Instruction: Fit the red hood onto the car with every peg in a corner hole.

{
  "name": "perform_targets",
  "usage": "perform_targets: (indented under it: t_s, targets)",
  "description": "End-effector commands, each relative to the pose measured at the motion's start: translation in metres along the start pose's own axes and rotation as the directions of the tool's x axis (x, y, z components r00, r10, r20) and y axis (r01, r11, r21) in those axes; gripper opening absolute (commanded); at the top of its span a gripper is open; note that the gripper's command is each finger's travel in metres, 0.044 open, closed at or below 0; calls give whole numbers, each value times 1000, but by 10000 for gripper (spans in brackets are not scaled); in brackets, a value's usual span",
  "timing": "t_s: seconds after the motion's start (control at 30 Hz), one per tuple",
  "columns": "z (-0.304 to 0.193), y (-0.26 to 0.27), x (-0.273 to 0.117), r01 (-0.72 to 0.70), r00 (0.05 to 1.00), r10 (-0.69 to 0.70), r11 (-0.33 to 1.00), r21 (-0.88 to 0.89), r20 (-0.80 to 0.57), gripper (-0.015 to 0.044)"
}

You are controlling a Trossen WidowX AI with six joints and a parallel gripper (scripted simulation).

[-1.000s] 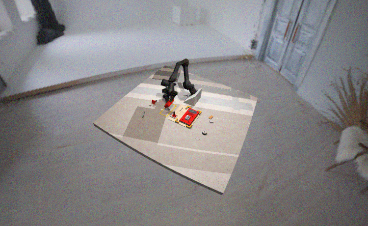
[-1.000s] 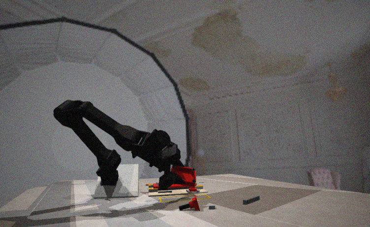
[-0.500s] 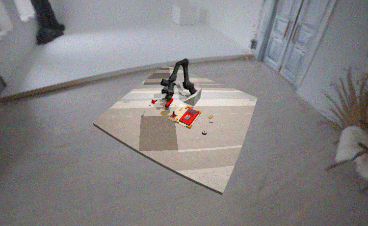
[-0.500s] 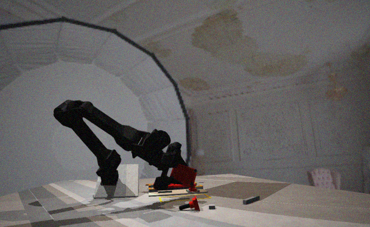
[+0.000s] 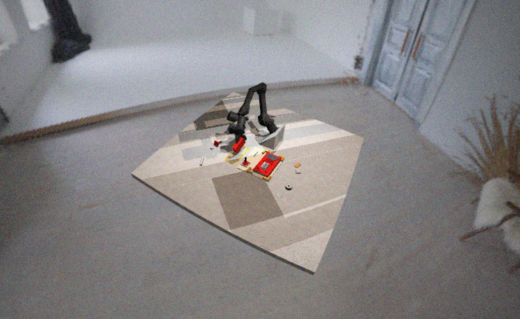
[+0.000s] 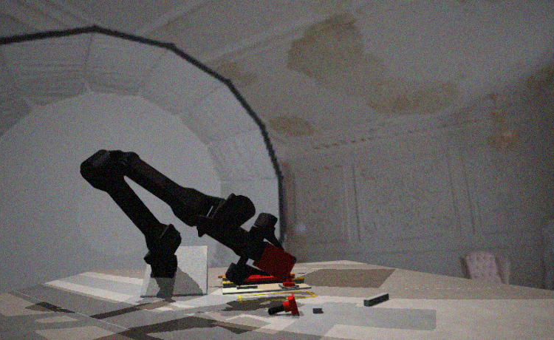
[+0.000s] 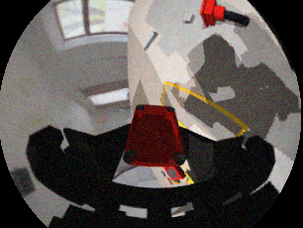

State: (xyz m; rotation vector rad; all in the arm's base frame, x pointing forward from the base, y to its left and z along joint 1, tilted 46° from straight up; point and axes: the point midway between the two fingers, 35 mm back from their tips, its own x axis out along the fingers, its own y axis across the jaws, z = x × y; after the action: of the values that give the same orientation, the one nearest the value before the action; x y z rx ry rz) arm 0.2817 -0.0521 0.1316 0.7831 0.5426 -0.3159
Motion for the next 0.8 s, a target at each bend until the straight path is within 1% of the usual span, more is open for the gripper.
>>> perform_targets:
  t_s: [0.0, 0.2, 0.4, 0.6, 0.77]
  targets:
    - [0, 0, 0, -4, 1000, 4, 992, 123, 1, 0]
    - [1, -3, 1, -4, 1000, 4, 953, 303, 1, 0]
    - [1, -7, 2, -4, 1000, 3, 879, 477, 1, 0]
    - [3, -13, 3, -2, 1000, 3, 770, 638, 1, 0]
    - [4, -21, 5, -1, 1000, 2, 651, 759, 0, 0]
